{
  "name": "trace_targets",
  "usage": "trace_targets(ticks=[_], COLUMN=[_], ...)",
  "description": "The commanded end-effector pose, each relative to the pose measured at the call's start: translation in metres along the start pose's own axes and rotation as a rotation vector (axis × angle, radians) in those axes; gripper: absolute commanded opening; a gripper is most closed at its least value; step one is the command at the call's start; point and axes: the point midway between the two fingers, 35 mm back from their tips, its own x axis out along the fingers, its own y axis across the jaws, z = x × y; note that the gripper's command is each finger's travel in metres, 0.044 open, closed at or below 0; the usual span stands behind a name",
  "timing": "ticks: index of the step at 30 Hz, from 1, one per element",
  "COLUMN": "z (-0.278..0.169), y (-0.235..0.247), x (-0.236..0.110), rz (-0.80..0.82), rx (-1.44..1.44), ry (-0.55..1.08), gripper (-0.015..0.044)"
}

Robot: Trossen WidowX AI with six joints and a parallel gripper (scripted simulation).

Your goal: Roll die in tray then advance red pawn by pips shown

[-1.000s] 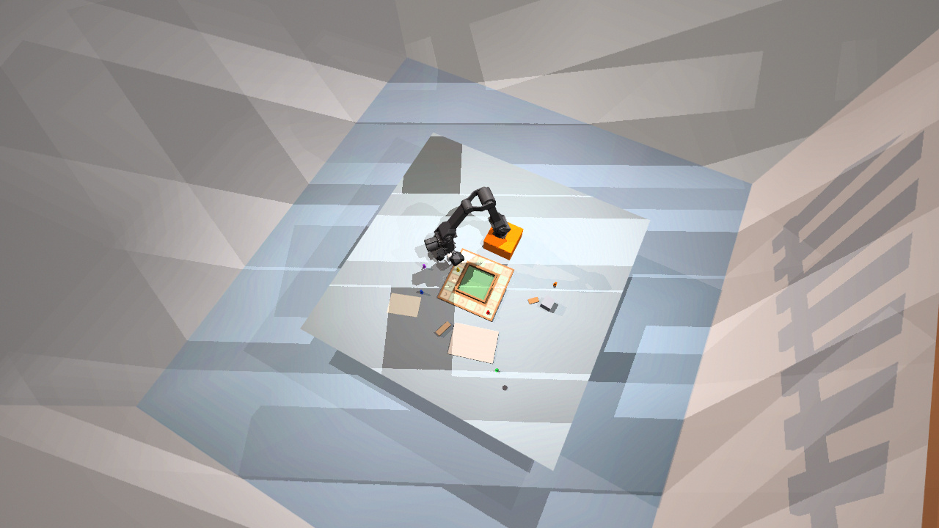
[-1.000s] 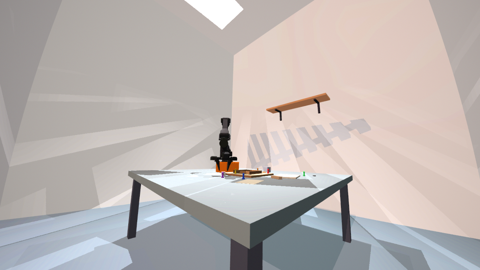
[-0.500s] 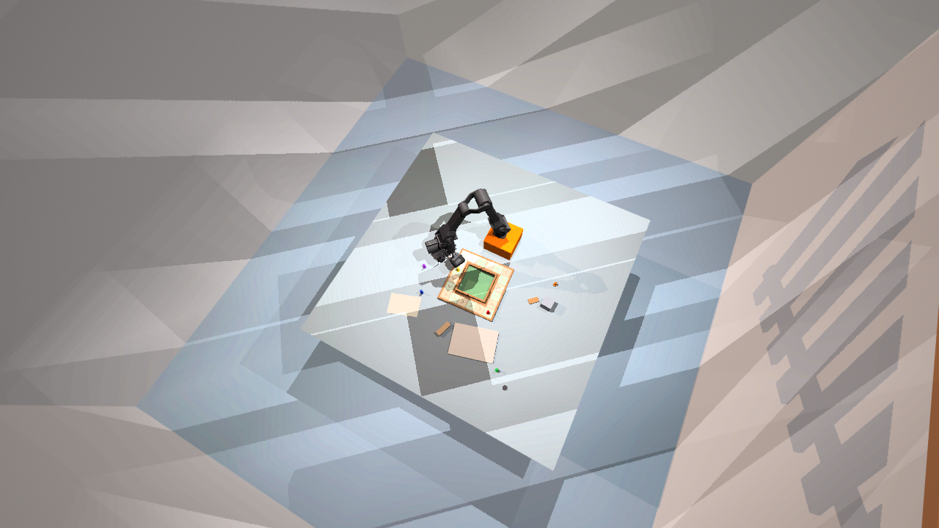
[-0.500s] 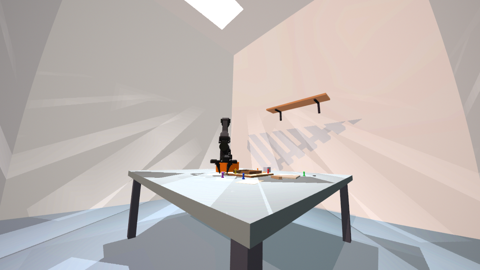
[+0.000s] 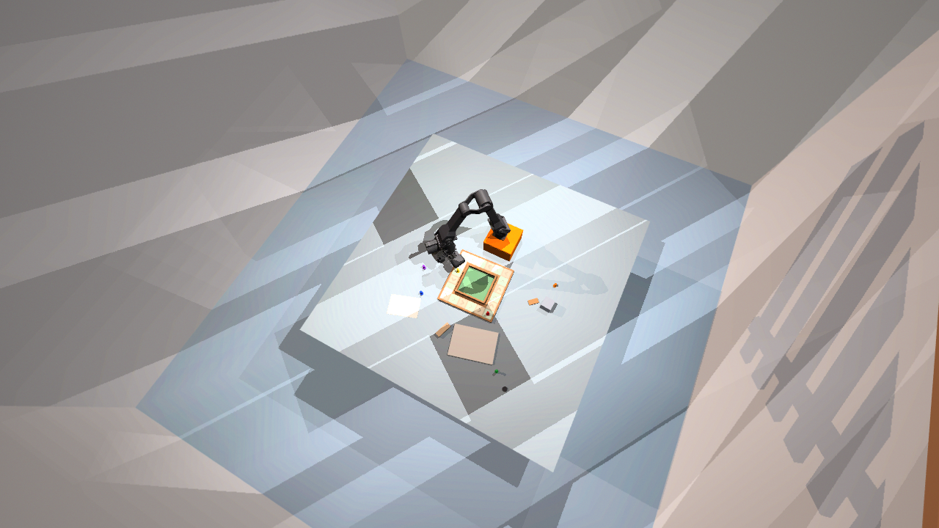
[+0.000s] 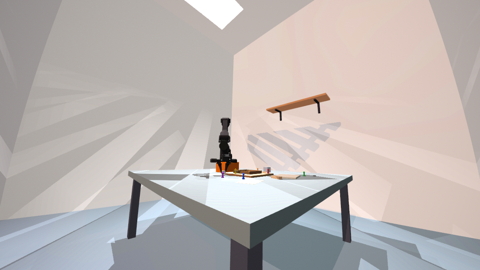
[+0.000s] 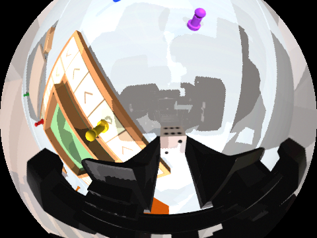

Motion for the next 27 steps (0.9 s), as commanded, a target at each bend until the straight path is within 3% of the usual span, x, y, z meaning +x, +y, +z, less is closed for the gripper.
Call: trace_targets(ticks=[1, 14, 27], z=[0.005, -0.007, 0.004], y=[-0.004, -0.007, 0.037], x=[-0.023, -0.113, -0.106], rz=[-0.008, -0.008, -0.005], rx=[0.002, 0.002, -0.100], ry=[-0.013, -0.013, -0.015], gripper=[0.0000, 0.0000, 0.0000])
